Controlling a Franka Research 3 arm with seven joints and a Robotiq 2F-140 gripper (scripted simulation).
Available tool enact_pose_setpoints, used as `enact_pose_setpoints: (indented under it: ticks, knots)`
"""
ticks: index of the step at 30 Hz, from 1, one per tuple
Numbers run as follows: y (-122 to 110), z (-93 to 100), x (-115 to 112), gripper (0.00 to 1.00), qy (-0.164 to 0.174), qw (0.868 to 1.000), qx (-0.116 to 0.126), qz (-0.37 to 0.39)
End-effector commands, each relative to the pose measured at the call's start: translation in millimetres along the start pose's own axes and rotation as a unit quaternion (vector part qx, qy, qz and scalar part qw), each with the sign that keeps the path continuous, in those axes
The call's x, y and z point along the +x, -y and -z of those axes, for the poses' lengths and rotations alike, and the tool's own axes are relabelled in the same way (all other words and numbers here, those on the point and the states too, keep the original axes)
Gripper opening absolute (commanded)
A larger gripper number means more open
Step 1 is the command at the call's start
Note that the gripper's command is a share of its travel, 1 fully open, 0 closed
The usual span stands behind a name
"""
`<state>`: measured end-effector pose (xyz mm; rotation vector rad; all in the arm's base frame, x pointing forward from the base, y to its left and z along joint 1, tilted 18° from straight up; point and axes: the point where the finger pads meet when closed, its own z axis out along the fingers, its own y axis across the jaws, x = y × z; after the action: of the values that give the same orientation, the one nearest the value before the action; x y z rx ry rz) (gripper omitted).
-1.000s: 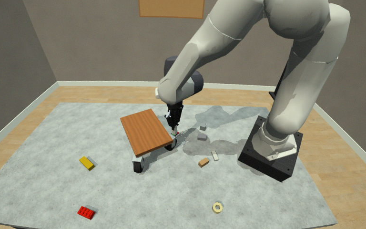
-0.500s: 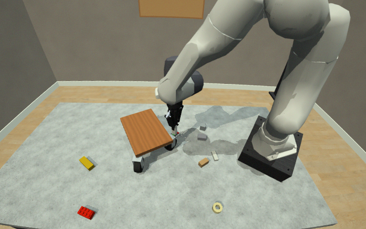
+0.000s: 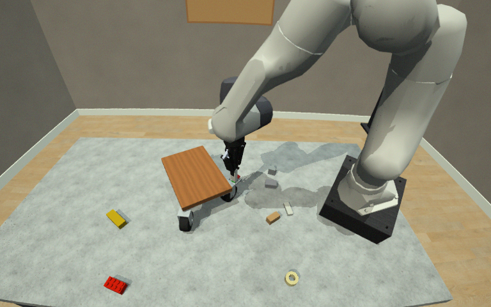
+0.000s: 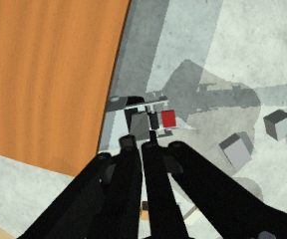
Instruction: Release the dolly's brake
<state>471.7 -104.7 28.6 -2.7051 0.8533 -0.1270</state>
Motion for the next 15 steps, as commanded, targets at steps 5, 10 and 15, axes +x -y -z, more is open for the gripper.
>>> enact_pose_setpoints:
  ticks: [5,10,15]
  knots:
    - [1.4,-2.4,0.2,0.0,0.0,1.0,0.001,0.001]
    - [1.4,-2.2,0.2,0.0,0.0,1.0,0.001,0.001]
    - [1.4,0.0,0.2,0.0,0.0,1.0,0.001,0.001]
